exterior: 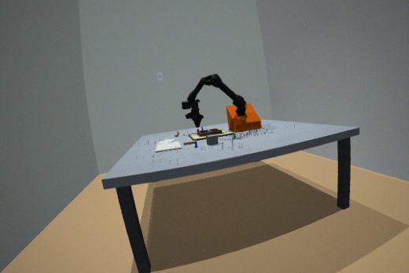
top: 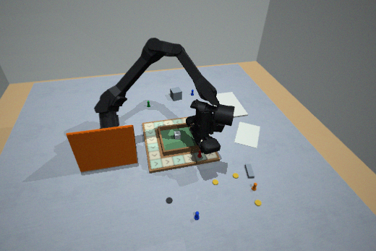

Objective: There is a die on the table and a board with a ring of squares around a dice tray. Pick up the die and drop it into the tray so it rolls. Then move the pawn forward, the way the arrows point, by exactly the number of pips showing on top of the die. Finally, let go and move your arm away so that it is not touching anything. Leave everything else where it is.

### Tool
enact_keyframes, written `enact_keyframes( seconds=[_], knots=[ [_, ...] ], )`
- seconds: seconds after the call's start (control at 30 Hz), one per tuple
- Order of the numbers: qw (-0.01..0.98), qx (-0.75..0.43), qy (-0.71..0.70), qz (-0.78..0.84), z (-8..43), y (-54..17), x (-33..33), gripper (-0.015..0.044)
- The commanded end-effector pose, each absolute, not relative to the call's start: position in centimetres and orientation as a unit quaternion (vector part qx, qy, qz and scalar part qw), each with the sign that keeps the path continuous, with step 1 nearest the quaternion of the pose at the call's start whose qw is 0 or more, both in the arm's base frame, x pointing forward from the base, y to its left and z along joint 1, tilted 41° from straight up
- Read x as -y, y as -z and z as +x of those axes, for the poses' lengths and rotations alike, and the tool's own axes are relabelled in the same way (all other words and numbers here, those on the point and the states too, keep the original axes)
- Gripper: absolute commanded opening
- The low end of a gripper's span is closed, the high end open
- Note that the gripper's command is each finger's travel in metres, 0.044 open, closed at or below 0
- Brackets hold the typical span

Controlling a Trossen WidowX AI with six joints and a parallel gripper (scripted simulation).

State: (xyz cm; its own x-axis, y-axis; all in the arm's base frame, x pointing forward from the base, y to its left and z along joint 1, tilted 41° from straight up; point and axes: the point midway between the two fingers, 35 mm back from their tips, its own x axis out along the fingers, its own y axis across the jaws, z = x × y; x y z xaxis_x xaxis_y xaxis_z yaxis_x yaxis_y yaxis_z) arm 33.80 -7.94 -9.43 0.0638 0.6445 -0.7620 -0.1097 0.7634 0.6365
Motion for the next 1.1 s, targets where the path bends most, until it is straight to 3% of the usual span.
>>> enact_keyframes(
  seconds=[0.0, 0.67, 0.87, 1.07],
  knots=[
    [0.695, -0.629, -0.271, 0.217, 33.7, 10.1, 7.3, 0.02],
    [0.695, -0.629, -0.271, 0.217, 33.9, 12.3, 5.4, 0.02],
    [0.695, -0.629, -0.271, 0.217, 33.9, 12.3, 5.4, 0.0043],
    [0.695, -0.629, -0.271, 0.217, 33.9, 12.3, 5.4, 0.0003]
  ],
)
